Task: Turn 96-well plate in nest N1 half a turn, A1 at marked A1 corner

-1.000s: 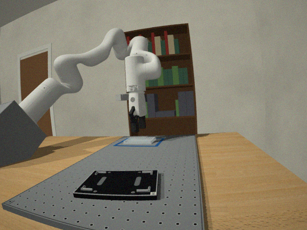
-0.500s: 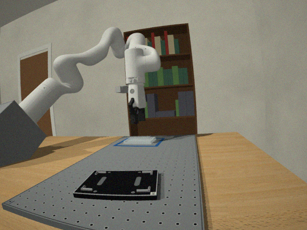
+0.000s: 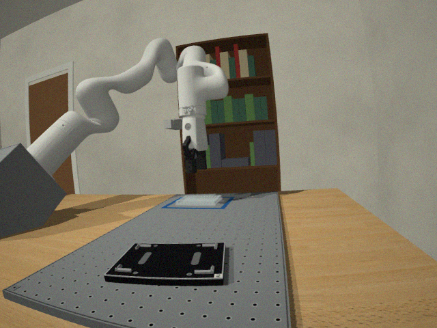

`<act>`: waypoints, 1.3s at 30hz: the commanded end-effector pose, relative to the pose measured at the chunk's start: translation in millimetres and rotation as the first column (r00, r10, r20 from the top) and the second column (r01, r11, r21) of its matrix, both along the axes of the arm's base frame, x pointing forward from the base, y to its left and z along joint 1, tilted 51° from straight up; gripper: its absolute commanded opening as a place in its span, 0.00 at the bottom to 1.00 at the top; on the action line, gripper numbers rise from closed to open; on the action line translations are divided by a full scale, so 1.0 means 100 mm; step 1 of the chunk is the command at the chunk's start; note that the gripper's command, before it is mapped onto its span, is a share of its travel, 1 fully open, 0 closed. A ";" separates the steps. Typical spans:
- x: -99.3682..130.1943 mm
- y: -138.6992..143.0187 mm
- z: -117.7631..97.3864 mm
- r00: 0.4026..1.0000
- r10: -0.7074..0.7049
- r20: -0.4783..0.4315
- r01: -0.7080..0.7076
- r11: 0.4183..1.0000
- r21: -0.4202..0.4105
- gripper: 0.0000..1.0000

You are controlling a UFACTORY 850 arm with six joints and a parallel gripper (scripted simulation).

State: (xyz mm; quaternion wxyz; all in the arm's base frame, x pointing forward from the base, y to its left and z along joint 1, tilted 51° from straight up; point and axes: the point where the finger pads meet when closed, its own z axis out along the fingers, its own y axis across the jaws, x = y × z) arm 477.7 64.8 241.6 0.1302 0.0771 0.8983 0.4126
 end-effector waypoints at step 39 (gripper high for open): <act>0.00 0.00 0.01 0.581 0.625 0.522 -0.427 0.779 -0.458 1.00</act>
